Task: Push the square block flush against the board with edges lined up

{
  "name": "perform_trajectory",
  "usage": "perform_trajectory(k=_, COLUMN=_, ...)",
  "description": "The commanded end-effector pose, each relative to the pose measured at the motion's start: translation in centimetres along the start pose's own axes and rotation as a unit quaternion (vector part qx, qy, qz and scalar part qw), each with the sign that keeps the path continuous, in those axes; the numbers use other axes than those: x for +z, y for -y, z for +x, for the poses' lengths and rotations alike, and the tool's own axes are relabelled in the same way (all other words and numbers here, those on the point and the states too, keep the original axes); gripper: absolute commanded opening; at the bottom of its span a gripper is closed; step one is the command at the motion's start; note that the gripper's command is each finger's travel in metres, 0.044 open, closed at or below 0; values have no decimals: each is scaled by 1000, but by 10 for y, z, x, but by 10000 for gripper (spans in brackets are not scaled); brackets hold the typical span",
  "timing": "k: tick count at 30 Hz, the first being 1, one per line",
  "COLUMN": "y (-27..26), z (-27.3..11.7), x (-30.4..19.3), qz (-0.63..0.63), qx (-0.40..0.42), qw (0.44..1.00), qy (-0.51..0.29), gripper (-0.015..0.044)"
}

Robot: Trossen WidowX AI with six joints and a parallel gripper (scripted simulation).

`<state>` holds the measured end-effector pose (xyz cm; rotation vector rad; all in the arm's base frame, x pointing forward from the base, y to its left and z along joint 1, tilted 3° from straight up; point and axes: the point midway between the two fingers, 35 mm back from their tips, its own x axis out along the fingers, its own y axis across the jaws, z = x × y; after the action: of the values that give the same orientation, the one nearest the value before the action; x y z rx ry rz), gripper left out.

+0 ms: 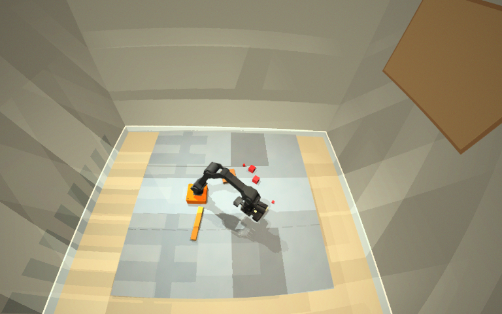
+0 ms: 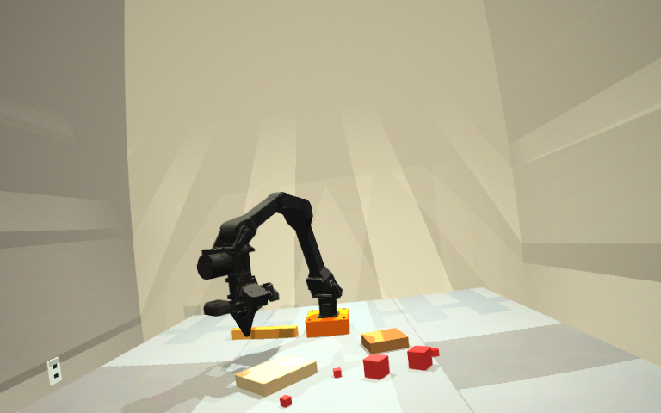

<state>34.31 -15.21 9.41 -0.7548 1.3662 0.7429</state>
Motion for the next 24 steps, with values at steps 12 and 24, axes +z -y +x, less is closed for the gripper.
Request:
perform_trajectory(k=12, y=3, z=-43, x=1, qz=-2, qx=-7, qw=1000, qy=1, gripper=0)
perform_trajectory(k=24, y=3, z=-43, x=1, qz=-2, qx=-7, qw=1000, qy=1, gripper=0)
